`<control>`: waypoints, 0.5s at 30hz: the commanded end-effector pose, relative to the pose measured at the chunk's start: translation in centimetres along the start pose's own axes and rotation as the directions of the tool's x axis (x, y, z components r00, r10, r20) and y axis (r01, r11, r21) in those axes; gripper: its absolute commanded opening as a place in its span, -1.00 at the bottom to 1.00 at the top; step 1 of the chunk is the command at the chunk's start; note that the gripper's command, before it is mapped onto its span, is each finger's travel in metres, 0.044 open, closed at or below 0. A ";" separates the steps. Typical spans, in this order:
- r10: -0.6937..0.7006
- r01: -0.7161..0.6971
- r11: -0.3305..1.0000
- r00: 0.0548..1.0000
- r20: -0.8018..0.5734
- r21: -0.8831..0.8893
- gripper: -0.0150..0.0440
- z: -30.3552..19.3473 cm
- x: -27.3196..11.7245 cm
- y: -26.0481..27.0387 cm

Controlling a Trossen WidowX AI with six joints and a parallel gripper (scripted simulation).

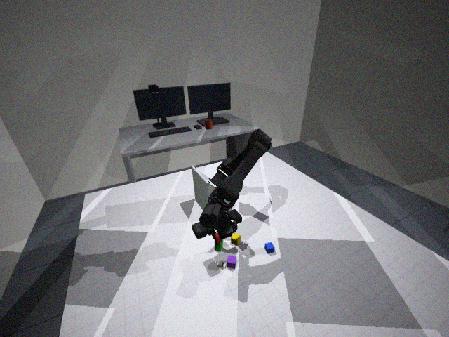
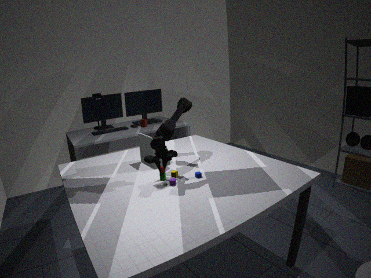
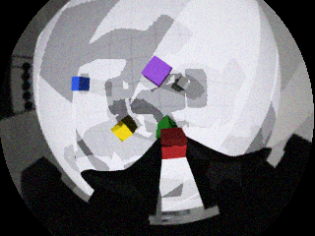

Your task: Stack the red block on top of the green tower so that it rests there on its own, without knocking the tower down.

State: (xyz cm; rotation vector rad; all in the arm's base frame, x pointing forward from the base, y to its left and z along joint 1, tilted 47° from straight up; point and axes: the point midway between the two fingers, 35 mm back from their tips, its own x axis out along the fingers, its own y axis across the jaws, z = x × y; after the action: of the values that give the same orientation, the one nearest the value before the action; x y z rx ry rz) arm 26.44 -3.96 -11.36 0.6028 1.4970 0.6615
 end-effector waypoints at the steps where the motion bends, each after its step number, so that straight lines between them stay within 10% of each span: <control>1: 0.003 -0.003 1.000 1.000 -0.001 0.003 -0.49 -0.1 0.2 0.1; 15: 0.003 -0.003 1.000 1.000 -0.001 0.003 -0.49 -0.1 0.0 0.1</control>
State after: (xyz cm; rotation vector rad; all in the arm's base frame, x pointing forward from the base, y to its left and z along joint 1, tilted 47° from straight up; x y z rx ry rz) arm 26.44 -3.88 -11.43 0.6028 1.4970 0.6616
